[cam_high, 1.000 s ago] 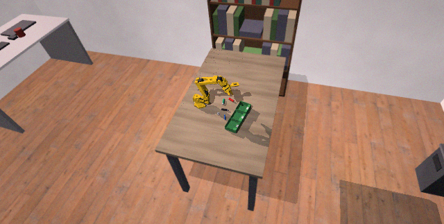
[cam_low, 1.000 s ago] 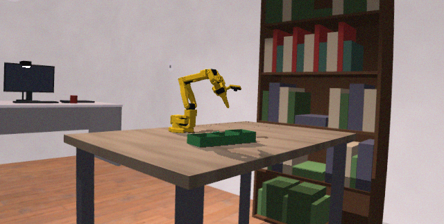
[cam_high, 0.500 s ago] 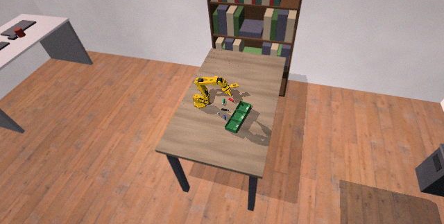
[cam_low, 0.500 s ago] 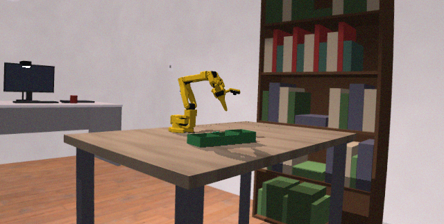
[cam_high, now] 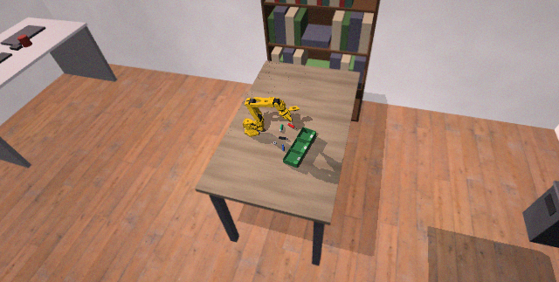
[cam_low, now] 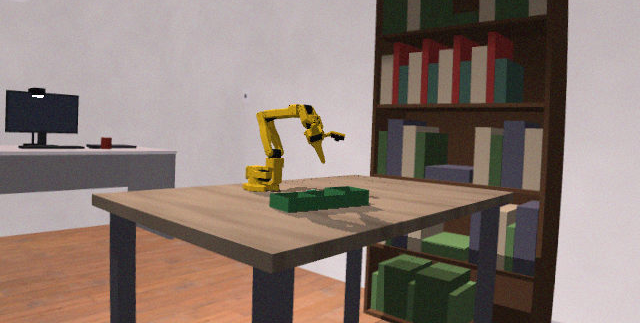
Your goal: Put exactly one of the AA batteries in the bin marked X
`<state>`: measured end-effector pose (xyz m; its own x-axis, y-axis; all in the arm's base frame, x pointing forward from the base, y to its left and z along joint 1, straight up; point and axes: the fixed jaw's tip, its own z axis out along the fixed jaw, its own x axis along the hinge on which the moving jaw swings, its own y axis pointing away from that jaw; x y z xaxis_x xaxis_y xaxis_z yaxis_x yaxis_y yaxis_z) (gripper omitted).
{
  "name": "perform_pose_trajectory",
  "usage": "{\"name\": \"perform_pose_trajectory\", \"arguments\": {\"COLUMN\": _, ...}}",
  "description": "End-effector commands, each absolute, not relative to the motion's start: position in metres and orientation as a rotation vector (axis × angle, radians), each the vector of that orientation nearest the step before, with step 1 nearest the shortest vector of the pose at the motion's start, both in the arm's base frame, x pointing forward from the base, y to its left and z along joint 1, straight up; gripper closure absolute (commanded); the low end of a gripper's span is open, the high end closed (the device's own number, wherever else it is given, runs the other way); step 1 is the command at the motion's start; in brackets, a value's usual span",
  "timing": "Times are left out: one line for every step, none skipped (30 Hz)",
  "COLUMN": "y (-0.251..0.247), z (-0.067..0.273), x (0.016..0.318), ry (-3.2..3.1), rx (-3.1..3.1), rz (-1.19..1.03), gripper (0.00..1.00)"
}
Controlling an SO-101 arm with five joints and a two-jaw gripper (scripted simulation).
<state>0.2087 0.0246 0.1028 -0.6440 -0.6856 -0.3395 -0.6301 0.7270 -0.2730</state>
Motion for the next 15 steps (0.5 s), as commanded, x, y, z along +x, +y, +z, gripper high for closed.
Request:
{"name": "perform_pose_trajectory", "arguments": {"y": 0.0244, "z": 0.1052, "x": 0.2069, "ry": 2.488, "rx": -1.051, "rz": -0.19, "gripper": 0.0}}
{"name": "perform_pose_trajectory", "arguments": {"y": 0.0242, "z": 0.1051, "x": 0.2062, "ry": 2.486, "rx": -1.064, "rz": -0.192, "gripper": 0.0}}
{"name": "perform_pose_trajectory", "arguments": {"y": 0.0241, "z": 0.105, "x": 0.2055, "ry": 2.483, "rx": -1.077, "rz": -0.194, "gripper": 0.0}}
{"name": "perform_pose_trajectory", "arguments": {"y": 0.024, "z": 0.105, "x": 0.2047, "ry": 2.481, "rx": -1.089, "rz": -0.196, "gripper": 0.0}}
{"name": "perform_pose_trajectory", "arguments": {"y": 0.0239, "z": 0.1049, "x": 0.204, "ry": 2.478, "rx": -1.102, "rz": -0.198, "gripper": 0.0}}
{"name": "perform_pose_trajectory", "arguments": {"y": 0.0238, "z": 0.1048, "x": 0.2033, "ry": 2.475, "rx": -1.115, "rz": -0.2, "gripper": 0.0}}
{"name": "perform_pose_trajectory", "arguments": {"y": 0.0237, "z": 0.1047, "x": 0.2026, "ry": 2.473, "rx": -1.127, "rz": -0.202, "gripper": 0.0}}
{"name": "perform_pose_trajectory", "arguments": {"y": 0.0235, "z": 0.1047, "x": 0.2019, "ry": 2.47, "rx": -1.14, "rz": -0.204, "gripper": 0.0}}
{"name": "perform_pose_trajectory", "arguments": {"y": 0.0234, "z": 0.1046, "x": 0.2011, "ry": 2.467, "rx": -1.153, "rz": -0.205, "gripper": 0.0}}
{"name": "perform_pose_trajectory", "arguments": {"y": 0.0233, "z": 0.1045, "x": 0.2004, "ry": 2.464, "rx": -1.165, "rz": -0.207, "gripper": 0.0}}
{"name": "perform_pose_trajectory", "arguments": {"y": 0.0232, "z": 0.1044, "x": 0.1997, "ry": 2.461, "rx": -1.178, "rz": -0.209, "gripper": 0.0}}
{"name": "perform_pose_trajectory", "arguments": {"y": 0.0232, "z": 0.1044, "x": 0.1997, "ry": 2.461, "rx": -1.178, "rz": -0.209, "gripper": 0.0}}
{"name": "perform_pose_trajectory", "arguments": {"y": 0.0232, "z": 0.1044, "x": 0.1997, "ry": 2.461, "rx": -1.178, "rz": -0.209, "gripper": 0.0}}
{"name": "perform_pose_trajectory", "arguments": {"y": 0.0232, "z": 0.0985, "x": 0.1993, "ry": 2.495, "rx": -1.181, "rz": -0.193, "gripper": 0.0}}
{"name": "perform_pose_trajectory", "arguments": {"y": 0.0231, "z": 0.0992, "x": 0.1991, "ry": 2.489, "rx": -1.192, "rz": -0.196, "gripper": 0.0}}
